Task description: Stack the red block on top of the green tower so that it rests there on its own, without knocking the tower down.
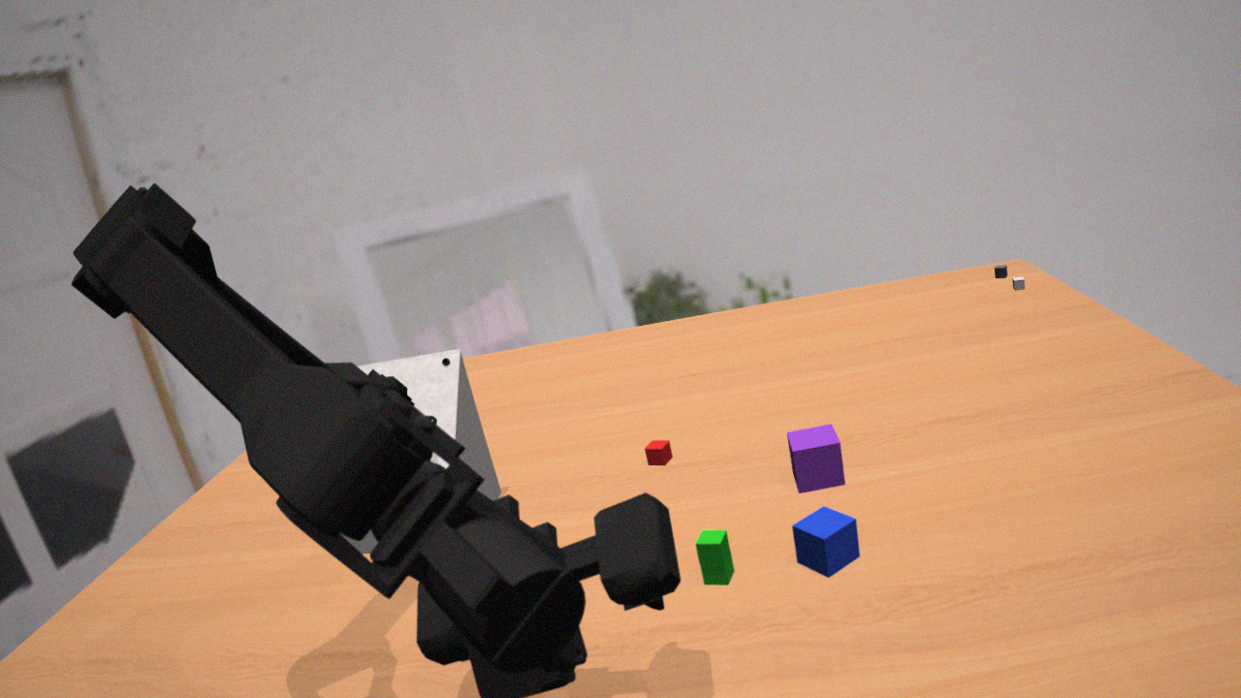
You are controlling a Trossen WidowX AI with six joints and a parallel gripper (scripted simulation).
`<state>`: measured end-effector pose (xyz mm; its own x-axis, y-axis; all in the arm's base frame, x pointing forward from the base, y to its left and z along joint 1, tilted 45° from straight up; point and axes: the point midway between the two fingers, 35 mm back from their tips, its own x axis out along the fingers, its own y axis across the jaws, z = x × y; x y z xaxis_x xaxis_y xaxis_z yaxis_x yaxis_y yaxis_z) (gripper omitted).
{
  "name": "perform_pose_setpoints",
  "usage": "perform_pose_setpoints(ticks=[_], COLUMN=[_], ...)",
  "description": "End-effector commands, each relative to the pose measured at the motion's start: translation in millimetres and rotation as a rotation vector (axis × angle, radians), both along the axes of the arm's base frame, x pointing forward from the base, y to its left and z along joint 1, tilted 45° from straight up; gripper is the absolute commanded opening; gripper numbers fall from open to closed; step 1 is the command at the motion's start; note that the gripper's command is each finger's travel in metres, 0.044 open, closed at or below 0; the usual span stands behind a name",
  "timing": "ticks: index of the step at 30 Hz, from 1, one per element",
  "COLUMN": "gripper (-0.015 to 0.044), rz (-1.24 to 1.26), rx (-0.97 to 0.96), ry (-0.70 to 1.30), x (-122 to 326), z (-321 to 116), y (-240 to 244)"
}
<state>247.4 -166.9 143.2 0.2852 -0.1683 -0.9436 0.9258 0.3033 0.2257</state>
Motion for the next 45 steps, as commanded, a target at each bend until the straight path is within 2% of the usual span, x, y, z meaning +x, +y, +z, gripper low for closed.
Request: perform_pose_setpoints(ticks=[1, 11, 23, 45], gripper=[0.044, 0.044, 0.044, 0.044], rz=[0.052, 0.188, 0.391, 0.718], rx=[0.002, -0.004, -0.081, -0.47], ry=[0.02, 0.128, 0.332, 0.611], x=[15, 38, 43, 4], z=[-6, -36, -88, -175], y=[21, 75, 143, 244])
